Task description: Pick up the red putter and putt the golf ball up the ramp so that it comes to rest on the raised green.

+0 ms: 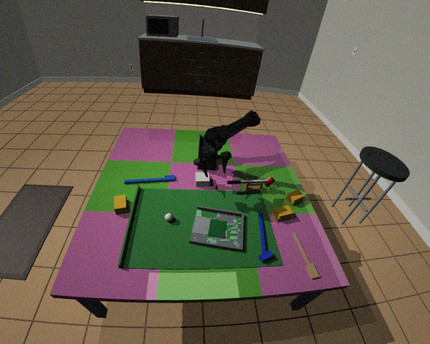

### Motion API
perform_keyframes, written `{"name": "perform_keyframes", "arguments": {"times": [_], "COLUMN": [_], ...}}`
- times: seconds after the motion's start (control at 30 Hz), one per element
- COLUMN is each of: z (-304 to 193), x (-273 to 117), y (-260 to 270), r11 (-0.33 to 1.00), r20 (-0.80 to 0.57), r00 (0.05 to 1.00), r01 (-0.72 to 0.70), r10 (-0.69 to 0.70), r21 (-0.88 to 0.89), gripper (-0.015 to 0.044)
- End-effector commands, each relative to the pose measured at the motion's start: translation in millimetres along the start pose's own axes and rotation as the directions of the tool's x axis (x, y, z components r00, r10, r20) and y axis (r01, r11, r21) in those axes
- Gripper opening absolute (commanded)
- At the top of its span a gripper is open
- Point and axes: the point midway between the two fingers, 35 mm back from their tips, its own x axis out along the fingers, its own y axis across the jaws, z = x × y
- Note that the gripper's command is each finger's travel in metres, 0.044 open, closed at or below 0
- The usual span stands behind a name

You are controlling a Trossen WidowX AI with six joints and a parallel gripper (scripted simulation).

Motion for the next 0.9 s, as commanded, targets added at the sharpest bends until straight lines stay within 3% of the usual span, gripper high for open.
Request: {"name": "perform_keyframes", "arguments": {"times": [0.0,0.43,0.87], "z": [-44,-95,-146], "x": [33,41,35], "y": [20,35,61], "r11": [0.815,0.436,-0.064], "r20": [-0.253,-0.475,-0.679], "r00": [0.964,0.869,0.711], "r01": [-0.082,-0.376,-0.698], "r10": [-0.082,-0.141,-0.183], "r21": [-0.573,-0.818,-0.713], "gripper": [0.044,0.044,0.044]}}
